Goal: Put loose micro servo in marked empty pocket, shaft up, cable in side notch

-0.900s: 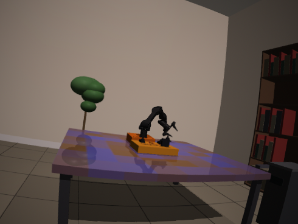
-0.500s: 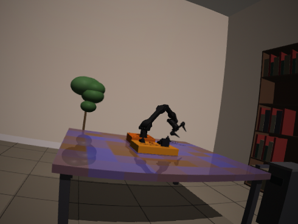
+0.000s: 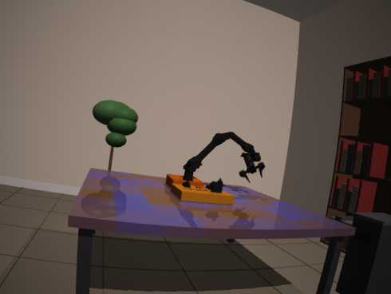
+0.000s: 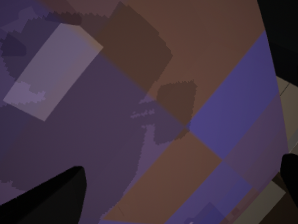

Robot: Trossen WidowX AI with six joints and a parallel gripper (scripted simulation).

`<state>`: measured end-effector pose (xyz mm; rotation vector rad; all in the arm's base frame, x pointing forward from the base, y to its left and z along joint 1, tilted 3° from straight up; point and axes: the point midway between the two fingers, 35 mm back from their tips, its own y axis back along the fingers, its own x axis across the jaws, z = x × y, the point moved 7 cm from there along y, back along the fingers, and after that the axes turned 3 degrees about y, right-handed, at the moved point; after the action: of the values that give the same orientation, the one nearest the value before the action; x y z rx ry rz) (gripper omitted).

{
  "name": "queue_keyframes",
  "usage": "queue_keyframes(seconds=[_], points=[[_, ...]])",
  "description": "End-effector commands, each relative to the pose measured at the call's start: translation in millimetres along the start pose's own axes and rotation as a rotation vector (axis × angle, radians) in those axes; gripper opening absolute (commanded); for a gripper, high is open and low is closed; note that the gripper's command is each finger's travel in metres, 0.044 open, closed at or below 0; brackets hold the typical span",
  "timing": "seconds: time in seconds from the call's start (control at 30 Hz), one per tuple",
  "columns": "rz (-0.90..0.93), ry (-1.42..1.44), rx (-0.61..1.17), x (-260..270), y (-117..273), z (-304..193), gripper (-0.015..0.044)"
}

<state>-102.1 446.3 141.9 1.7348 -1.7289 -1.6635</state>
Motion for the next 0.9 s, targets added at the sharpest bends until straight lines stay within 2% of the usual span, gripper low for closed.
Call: queue_keyframes(seconds=[0.0, 0.23, 0.43, 0.6, 0.87], points=[[0.082, -0.034, 0.021, -15.0, -22.4, -41.1, 0.044], [0.272, -0.164, 0.057, -37.3, -70.7, -155.6, 0.044], [0.413, -0.299, 0.063, -27.5, -93.3, -252.3, 0.044], [0.516, -0.426, 0.043, -3.8, -100.0, -328.4, 0.044], [0.626, -0.652, -0.014, 54.3, -90.1, -428.7, 0.044]])
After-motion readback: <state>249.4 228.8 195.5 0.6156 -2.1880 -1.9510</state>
